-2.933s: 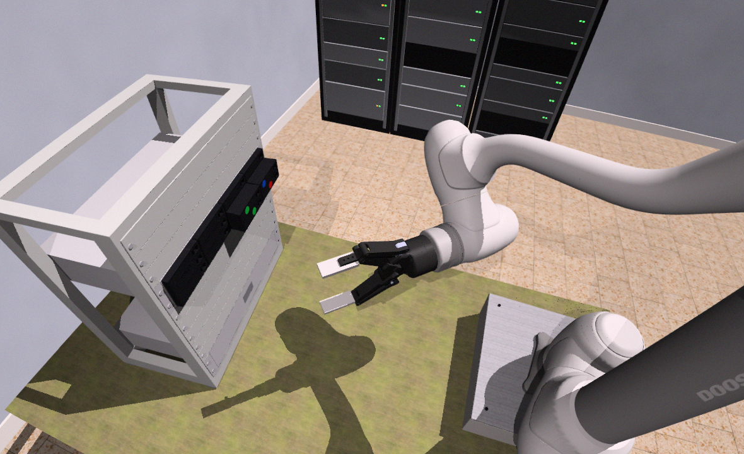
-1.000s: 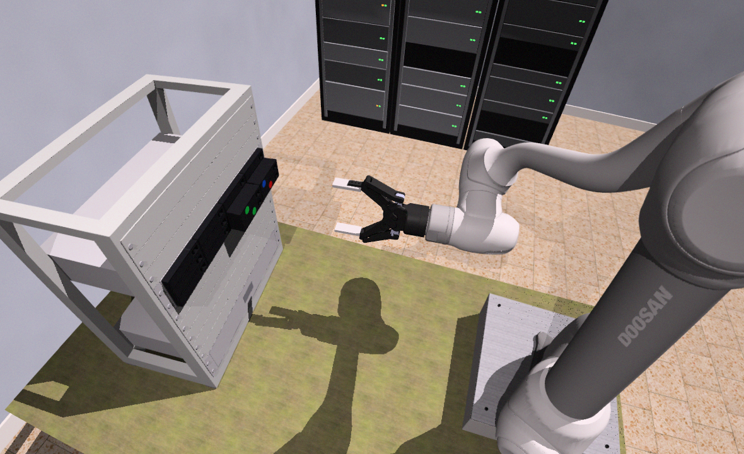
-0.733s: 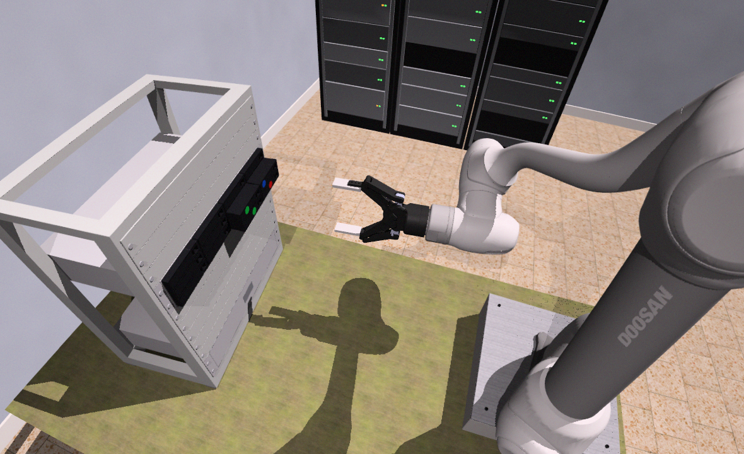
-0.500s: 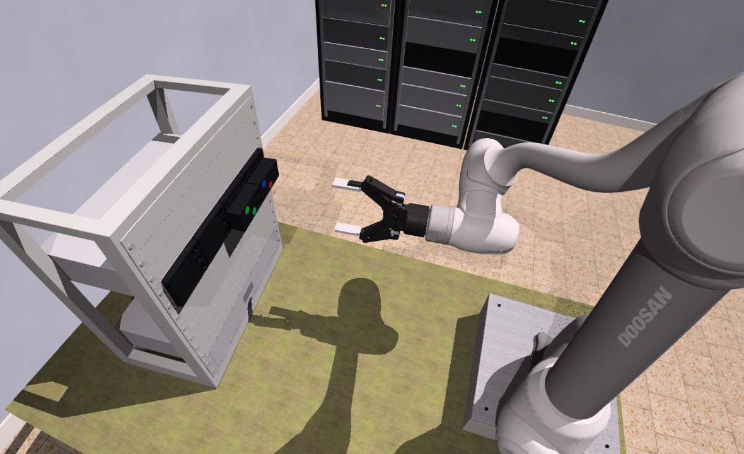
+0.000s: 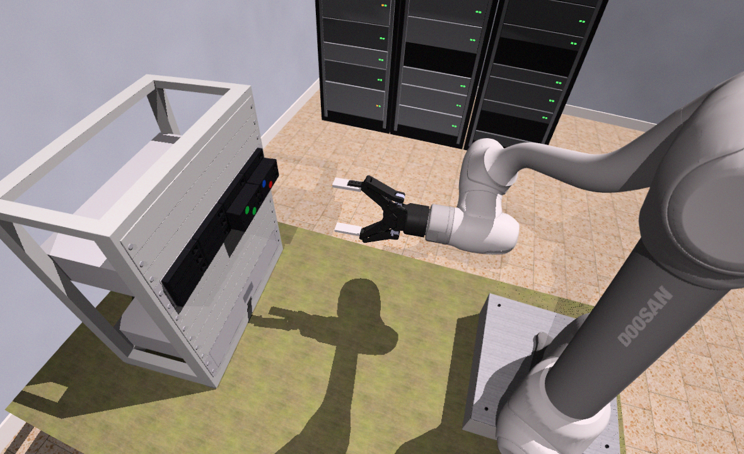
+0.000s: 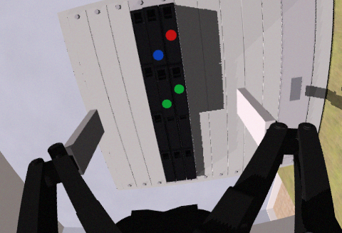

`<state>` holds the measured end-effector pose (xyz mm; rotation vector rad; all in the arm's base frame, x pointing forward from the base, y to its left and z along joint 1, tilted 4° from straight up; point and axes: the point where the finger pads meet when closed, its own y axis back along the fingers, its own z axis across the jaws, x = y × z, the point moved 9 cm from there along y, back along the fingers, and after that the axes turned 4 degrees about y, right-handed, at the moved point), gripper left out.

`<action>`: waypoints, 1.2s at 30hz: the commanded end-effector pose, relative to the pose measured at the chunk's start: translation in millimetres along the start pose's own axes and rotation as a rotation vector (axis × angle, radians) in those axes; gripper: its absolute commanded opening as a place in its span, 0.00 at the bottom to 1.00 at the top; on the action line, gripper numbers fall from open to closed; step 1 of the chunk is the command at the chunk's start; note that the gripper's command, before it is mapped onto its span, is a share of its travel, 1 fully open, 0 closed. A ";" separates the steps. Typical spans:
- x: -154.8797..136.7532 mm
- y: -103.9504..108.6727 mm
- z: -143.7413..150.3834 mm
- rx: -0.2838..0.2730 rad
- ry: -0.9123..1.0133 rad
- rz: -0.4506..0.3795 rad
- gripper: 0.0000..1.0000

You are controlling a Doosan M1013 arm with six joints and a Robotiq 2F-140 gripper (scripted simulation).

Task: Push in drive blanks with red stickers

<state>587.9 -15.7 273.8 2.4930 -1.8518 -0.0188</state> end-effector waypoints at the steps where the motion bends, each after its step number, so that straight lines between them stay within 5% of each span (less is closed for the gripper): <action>1: 0.0 0.0 -0.1 0.000 0.000 0.000 1.00; 22: -0.8 -1.5 -0.2 0.000 0.000 0.000 1.00; 36: -15.7 -28.2 -2.5 0.000 0.000 0.000 1.00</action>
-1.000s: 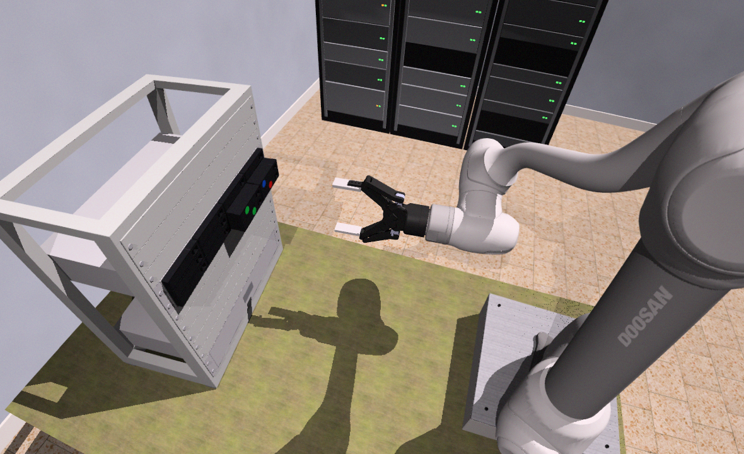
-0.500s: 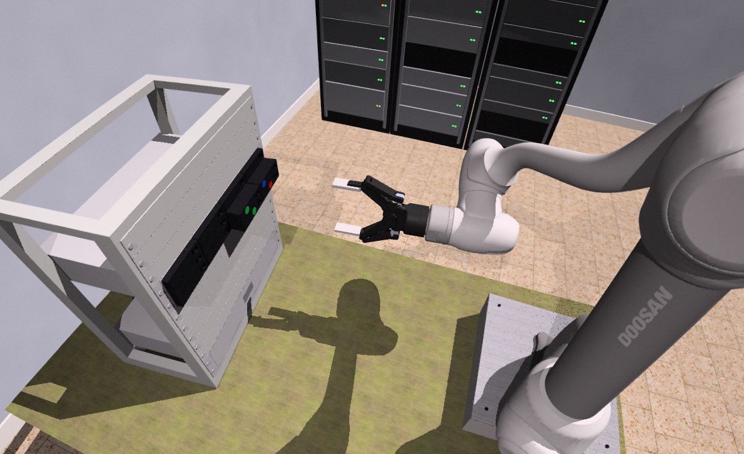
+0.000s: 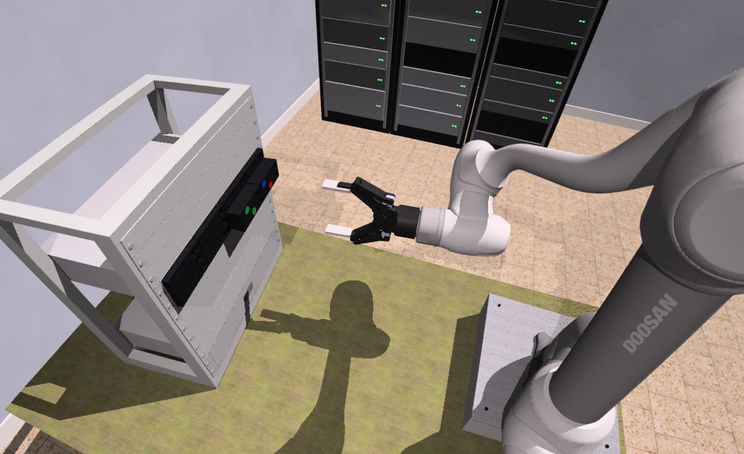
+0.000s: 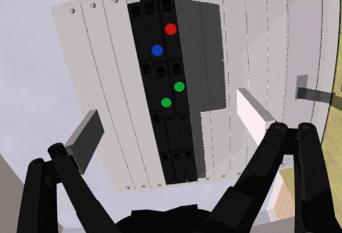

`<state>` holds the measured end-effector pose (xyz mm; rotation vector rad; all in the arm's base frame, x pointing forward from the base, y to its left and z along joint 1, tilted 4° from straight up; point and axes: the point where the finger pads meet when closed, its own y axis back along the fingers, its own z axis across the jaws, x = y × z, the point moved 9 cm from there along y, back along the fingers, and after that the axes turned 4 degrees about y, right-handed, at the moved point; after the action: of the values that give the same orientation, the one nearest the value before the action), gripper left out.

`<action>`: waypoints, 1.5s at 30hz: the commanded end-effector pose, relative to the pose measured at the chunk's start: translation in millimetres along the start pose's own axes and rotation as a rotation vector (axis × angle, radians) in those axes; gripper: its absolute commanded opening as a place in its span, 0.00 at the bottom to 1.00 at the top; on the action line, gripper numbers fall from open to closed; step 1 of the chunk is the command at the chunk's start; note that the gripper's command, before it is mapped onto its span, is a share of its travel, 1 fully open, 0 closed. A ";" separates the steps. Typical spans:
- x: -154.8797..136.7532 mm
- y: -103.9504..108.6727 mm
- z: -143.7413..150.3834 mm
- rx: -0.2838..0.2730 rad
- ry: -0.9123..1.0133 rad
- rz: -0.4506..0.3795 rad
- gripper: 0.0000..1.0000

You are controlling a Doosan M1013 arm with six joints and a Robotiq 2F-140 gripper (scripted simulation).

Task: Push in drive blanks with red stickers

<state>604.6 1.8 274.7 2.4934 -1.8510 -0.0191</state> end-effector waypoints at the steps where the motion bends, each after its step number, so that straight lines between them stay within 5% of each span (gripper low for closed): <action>1: -6.0 -11.2 -1.1 0.000 0.000 0.001 1.00; 26: -65.7 -118.4 -10.3 0.000 0.000 0.001 1.00; 45: -71.3 -128.4 -11.2 0.000 0.000 0.001 1.00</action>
<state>707.2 107.4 280.3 2.4928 -1.8518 -0.0187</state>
